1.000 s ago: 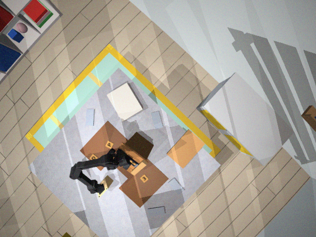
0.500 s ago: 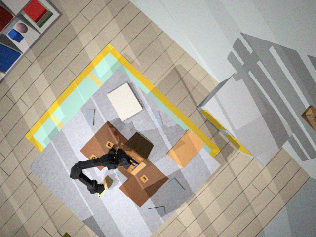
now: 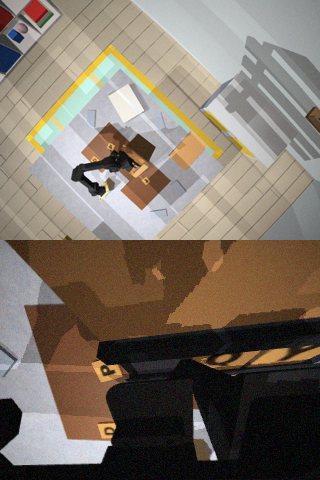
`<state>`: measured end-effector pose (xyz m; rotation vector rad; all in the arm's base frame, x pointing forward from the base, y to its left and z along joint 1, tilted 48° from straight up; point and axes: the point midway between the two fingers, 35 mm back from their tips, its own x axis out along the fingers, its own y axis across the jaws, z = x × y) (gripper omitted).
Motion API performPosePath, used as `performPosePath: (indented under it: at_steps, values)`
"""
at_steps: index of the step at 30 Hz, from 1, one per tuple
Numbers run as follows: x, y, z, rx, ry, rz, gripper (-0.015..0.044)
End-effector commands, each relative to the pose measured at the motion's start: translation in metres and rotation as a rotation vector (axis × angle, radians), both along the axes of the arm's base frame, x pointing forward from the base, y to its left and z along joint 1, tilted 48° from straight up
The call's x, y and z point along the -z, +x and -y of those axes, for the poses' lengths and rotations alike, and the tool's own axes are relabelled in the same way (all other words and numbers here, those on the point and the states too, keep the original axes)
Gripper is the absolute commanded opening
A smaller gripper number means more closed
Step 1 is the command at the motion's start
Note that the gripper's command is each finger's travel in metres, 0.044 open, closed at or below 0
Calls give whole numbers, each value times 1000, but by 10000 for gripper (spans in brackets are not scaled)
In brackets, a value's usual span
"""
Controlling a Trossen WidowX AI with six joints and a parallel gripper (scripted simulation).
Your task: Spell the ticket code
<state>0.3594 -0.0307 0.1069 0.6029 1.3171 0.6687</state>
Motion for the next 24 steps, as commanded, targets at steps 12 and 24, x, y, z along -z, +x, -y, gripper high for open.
performPosePath:
  at_steps: [12,24]
  values:
    - [4,1,3,-2,1,3,0]
    - [7,2,6,-2,1,3,0]
